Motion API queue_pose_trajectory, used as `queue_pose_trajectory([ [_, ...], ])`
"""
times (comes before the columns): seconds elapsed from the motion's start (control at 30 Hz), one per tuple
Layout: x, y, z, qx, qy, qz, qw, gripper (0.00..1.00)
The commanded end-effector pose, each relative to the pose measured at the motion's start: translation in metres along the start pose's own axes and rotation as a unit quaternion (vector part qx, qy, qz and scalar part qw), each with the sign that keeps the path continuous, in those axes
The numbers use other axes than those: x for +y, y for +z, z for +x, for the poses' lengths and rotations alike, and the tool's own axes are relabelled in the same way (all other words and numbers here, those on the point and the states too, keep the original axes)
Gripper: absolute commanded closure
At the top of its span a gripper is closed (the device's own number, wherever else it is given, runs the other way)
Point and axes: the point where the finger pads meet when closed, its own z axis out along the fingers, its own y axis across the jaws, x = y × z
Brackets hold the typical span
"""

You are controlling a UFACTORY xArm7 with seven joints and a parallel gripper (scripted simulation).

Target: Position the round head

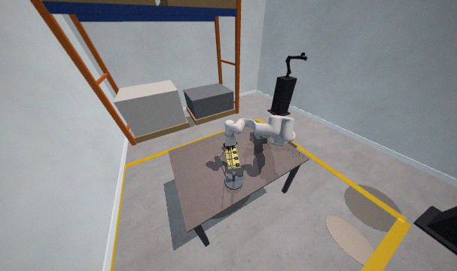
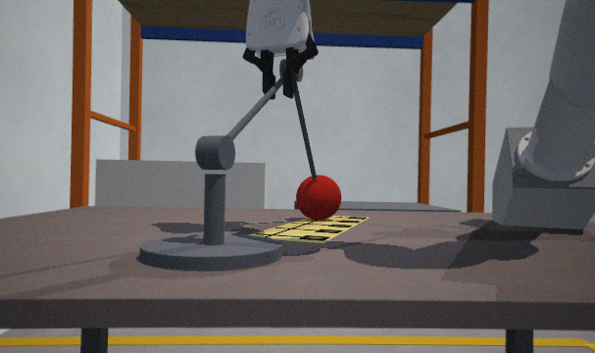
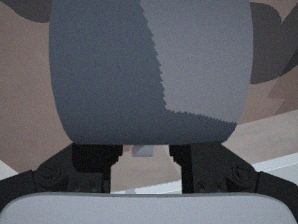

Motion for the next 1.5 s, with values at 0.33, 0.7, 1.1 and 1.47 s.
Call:
queue_pose_trajectory([
  [0.33, -0.001, -0.004, 0.0, 0.0, 0.0, 0.002, 1.0, 1.0],
  [0.7, -0.001, -0.003, 0.0, 0.0, 0.0, 0.002, 1.0, 1.0],
  [1.1, -0.001, -0.015, -0.01, 0.0, 0.0, 0.002, 1.0, 1.0],
  [1.47, -0.001, -0.028, -0.02, 0.0, 0.0, 0.003, 1.0, 1.0],
])
